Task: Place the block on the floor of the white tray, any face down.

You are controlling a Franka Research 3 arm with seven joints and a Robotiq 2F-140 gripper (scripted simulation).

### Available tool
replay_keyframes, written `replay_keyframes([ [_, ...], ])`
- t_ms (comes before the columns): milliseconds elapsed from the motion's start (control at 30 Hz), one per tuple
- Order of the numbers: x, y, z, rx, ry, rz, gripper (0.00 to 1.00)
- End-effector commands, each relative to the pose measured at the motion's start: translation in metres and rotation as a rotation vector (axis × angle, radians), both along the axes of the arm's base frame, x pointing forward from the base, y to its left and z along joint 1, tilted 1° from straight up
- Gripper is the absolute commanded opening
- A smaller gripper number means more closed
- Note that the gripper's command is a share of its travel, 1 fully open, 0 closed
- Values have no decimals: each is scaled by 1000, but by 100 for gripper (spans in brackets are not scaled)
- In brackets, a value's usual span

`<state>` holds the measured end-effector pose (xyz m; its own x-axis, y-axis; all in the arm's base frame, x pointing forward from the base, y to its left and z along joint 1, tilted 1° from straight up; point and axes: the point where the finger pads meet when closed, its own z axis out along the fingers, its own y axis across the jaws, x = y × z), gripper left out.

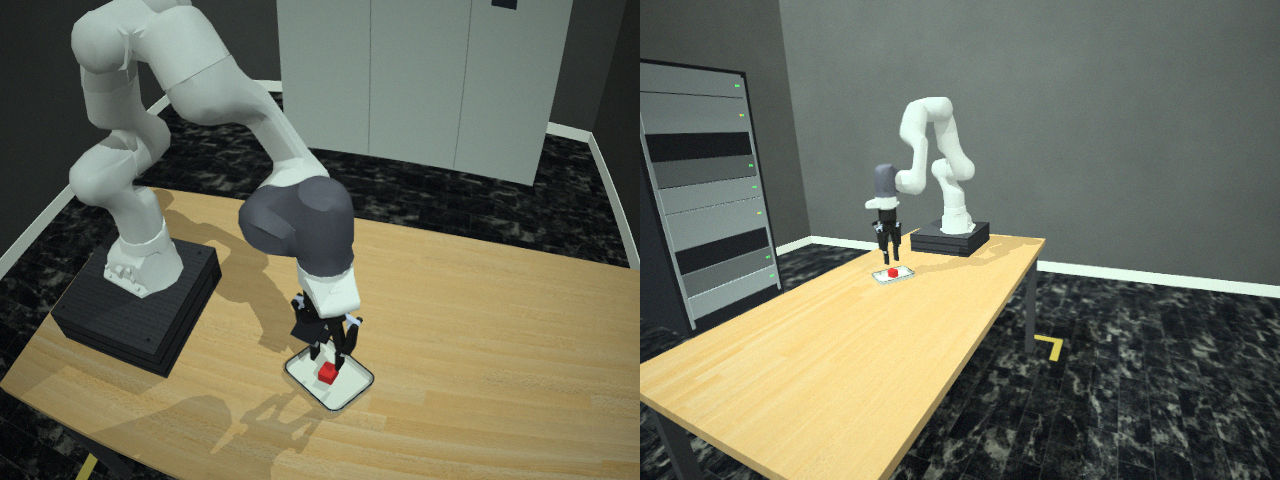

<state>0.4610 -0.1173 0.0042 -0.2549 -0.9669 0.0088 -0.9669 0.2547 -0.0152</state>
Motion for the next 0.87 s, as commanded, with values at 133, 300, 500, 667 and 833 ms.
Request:
replay_keyframes([
  [133,-110,-64,-2,2,1,3,39],
  [300,-180,-105,-4,2,1,3,39],
  [500,-202,-122,-1,2,1,3,39],
  [667,-202,-122,-1,2,1,3,39],
  [833,-202,-122,-1,2,1,3,39],
])
